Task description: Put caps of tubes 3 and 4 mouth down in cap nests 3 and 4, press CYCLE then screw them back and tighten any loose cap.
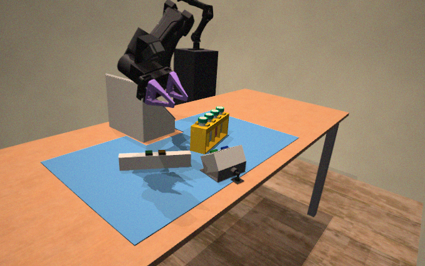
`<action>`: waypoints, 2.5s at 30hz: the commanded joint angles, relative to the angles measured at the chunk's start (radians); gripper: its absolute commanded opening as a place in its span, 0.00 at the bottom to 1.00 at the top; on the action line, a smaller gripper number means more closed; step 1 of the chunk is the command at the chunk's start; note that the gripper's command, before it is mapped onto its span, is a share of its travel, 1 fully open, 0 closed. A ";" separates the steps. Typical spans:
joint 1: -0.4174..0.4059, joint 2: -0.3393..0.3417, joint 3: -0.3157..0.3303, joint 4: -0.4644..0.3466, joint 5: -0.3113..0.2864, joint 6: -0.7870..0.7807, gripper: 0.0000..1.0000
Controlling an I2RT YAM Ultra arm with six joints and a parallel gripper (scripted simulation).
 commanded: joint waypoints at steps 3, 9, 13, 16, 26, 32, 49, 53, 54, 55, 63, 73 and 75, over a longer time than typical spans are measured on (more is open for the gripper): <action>-0.004 -0.007 0.004 0.003 0.001 0.000 0.49; -0.004 -0.007 0.004 0.003 0.001 0.000 0.49; -0.004 -0.007 0.004 0.003 0.001 0.000 0.49; -0.004 -0.007 0.004 0.003 0.001 0.000 0.49; 0.006 -0.057 -0.020 -0.117 0.023 -0.066 0.49; 0.072 -0.162 -0.005 -0.538 0.133 -0.241 0.49; 0.138 -0.294 0.022 -1.089 0.252 -0.477 0.49; 0.154 -0.325 0.019 -1.198 0.279 -0.525 0.49; 0.155 -0.328 0.012 -1.194 0.279 -0.524 0.49; 0.155 -0.328 0.012 -1.194 0.279 -0.524 0.49; 0.184 -0.376 0.031 -1.427 0.330 -0.624 0.49; 0.214 -0.439 0.016 -1.622 0.378 -0.709 0.49; 0.214 -0.439 0.016 -1.622 0.378 -0.709 0.49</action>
